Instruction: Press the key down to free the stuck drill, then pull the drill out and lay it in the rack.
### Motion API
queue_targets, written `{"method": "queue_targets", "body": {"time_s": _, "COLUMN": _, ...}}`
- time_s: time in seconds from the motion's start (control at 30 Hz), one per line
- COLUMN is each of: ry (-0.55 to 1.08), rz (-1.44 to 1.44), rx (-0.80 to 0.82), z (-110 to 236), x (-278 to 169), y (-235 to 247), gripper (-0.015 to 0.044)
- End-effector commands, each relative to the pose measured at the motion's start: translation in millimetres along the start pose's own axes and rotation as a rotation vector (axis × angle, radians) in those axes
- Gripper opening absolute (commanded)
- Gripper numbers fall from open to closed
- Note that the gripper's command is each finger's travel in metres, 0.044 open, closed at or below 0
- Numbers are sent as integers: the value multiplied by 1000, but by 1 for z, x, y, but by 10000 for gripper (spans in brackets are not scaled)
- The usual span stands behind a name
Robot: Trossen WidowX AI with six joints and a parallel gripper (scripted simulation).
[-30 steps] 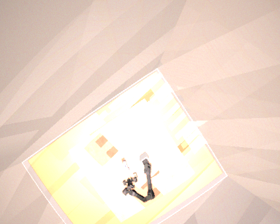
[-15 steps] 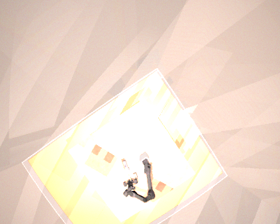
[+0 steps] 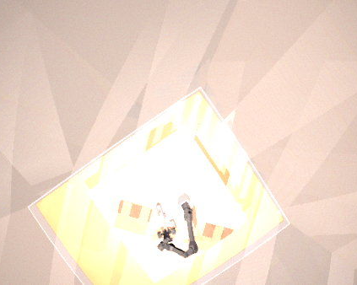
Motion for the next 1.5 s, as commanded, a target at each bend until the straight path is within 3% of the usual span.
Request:
{"method": "queue_targets", "body": {"time_s": 0.0, "ry": 3, "rz": -3, "rx": -7, "z": 3, "x": 0, "y": 0, "gripper": 0}}
{"method": "queue_targets", "body": {"time_s": 1.47, "ry": 3, "rz": -4, "rx": -7, "z": 14, "x": -1, "y": 4, "gripper": 0}}
Point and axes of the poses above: the point midway between the two fingers, 35 mm back from their tips, its own z axis back along the fingers, its own y axis across the jaws, x = y × z, the point moved 5 cm from there along z, back along the fingers, and after that the axes turned 15 degrees about z, right-handed, at the moved point
